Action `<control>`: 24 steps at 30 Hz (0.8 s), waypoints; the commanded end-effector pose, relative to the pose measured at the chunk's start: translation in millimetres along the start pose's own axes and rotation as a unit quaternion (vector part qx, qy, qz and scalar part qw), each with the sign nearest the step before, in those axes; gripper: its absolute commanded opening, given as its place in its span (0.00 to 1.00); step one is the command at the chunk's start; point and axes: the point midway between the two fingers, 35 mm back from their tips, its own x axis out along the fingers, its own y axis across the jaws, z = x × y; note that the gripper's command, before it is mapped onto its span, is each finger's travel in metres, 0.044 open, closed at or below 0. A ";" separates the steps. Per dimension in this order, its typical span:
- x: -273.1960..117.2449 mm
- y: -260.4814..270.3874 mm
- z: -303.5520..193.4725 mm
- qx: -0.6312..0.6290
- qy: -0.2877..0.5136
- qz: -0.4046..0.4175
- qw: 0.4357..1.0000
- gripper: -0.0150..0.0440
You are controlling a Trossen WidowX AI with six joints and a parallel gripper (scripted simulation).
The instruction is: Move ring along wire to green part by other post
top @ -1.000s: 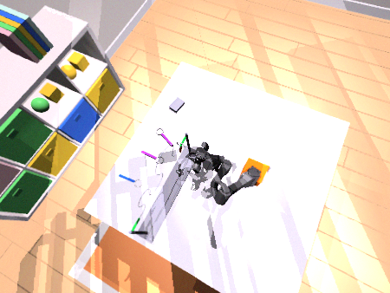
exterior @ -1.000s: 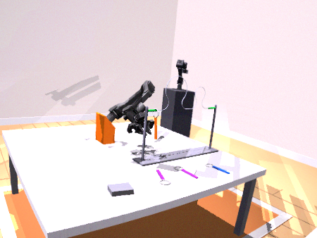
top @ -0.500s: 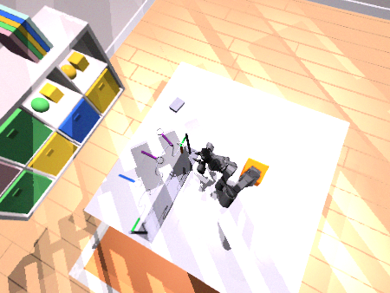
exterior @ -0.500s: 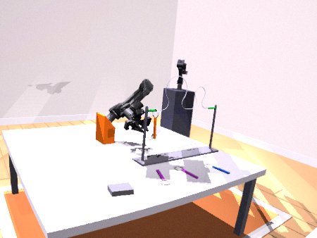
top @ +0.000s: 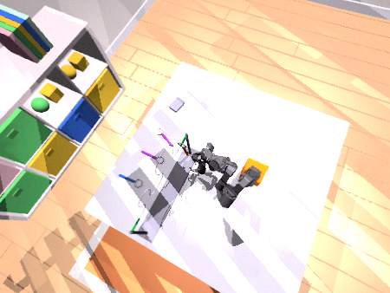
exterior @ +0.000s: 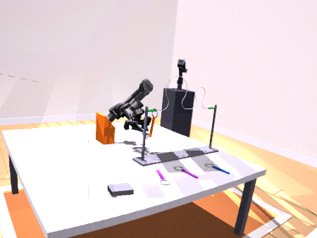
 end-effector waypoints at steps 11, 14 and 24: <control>-8.1 0.1 -0.1 0.000 0.000 0.000 1.000 0.61; -40.3 0.7 -4.6 0.000 0.000 0.000 1.000 0.75; -47.8 1.0 -6.5 0.000 0.000 0.000 1.000 1.00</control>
